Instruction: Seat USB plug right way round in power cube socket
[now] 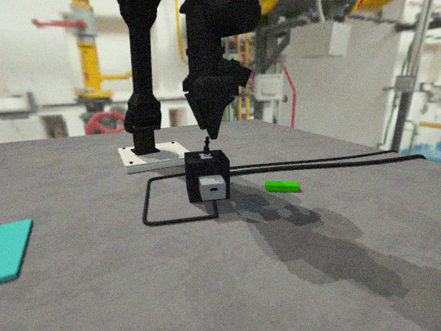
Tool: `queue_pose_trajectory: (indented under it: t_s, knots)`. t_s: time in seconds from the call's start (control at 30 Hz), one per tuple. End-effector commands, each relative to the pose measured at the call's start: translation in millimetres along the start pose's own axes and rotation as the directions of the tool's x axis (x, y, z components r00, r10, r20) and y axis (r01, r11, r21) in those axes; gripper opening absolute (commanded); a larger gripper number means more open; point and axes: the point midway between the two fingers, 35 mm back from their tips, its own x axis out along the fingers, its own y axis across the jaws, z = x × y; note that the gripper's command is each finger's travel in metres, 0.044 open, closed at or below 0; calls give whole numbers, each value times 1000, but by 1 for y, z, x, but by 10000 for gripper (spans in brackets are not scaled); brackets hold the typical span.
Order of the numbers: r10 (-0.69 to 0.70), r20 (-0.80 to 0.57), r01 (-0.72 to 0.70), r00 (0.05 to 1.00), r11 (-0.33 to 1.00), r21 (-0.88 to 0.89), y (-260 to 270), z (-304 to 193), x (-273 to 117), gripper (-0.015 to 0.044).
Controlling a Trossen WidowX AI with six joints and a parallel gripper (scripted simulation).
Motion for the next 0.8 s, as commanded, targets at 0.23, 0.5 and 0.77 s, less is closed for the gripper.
queue_pose_trajectory:
  t_s: [0.23, 0.5, 0.77]
  knots:
    - [2, -5, -2, 1000, 1000, 5, 0, -1, 12, 440]
    - [1, -1, -1, 1000, 1000, 0, 0, 0, 11, 361]
    - [1, -1, -1, 1000, 1000, 0, 0, 0, 11, 151]
